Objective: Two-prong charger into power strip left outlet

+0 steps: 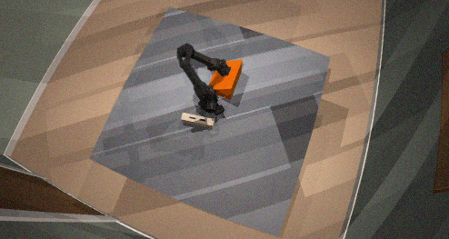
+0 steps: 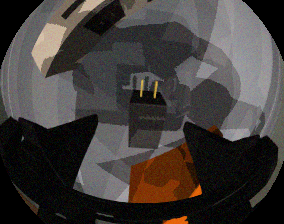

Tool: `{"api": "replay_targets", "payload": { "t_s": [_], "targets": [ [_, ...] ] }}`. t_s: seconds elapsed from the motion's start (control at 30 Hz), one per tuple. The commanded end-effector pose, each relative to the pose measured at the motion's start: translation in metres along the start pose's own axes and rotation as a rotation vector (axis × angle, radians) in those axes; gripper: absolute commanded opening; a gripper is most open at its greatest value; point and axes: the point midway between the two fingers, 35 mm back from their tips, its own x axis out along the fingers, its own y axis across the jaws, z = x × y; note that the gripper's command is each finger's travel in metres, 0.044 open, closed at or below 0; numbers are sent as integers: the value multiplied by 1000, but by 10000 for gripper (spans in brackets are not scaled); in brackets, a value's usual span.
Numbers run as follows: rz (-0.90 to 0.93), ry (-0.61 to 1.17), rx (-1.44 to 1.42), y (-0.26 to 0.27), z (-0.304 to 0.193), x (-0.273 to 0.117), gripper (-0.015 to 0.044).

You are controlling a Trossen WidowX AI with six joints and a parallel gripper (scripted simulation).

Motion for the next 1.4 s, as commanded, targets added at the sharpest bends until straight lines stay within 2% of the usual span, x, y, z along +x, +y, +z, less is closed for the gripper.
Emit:
{"api": "replay_targets", "payload": {
  "t_s": [0.0, 0.4, 0.77, 1.0, 1.13, 1.37],
  "targets": [
    [-11, 2, -7, -2, -1, 8, 440],
    [-12, 1, -7, -4, -1, 21, 440],
    [-5, 0, 0, -2, 1, 18, 151],
    [-5, 0, 0, -2, 1, 18, 105],
    [-4, 1, -1, -1, 0, 12, 0],
    [-6, 3, -5, 0, -3, -15, 0]
  ]
}}
